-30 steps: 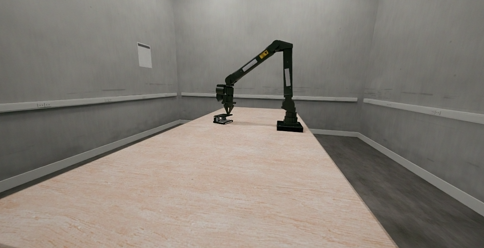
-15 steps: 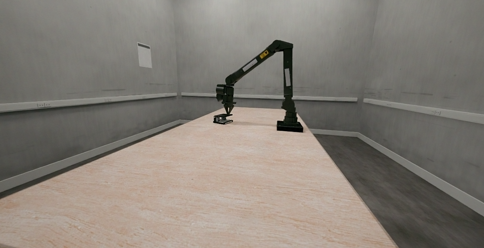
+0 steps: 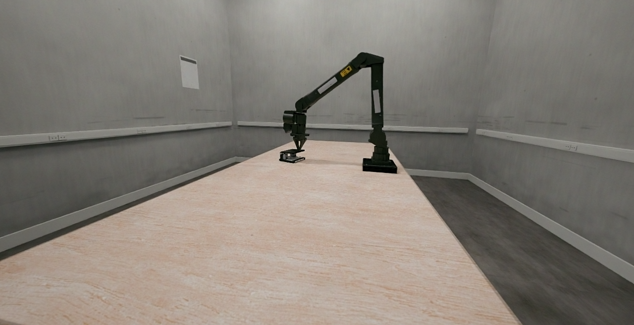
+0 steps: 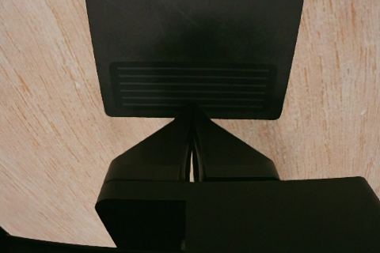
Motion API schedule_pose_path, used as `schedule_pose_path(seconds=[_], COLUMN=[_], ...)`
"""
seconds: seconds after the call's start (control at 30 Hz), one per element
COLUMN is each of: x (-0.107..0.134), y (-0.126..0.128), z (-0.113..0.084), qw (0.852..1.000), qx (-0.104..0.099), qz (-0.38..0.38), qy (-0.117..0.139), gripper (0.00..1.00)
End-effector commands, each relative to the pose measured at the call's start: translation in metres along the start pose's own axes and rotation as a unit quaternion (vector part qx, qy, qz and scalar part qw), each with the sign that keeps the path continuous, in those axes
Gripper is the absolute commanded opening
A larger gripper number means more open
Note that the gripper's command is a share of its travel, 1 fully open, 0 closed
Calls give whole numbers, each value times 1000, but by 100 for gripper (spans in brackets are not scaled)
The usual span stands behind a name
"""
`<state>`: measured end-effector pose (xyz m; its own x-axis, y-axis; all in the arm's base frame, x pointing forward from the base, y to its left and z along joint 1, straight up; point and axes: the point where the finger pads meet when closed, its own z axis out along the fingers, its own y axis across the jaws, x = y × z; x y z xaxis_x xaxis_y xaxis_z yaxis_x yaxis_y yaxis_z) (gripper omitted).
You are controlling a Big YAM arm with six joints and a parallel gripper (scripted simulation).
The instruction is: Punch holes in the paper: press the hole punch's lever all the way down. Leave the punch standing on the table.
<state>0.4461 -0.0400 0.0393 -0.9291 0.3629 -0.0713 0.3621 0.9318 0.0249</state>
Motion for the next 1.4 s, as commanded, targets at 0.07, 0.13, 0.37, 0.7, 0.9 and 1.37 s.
schedule_pose_path(seconds=[0.07, 0.13, 0.37, 0.7, 0.9, 1.37], x=[8, 8, 9, 10, 10, 10], y=[-1, -1, -1, -2, -2, -2], z=[75, 75, 78, 80, 80, 80], qw=[999, 999, 999, 999, 999, 999], qx=[12, 12, 12, 12, 12, 12], qz=[3, 3, 3, 3, 3, 2], qy=[34, 34, 34, 34, 34, 34], gripper=[0, 0, 0, 0, 0, 0])
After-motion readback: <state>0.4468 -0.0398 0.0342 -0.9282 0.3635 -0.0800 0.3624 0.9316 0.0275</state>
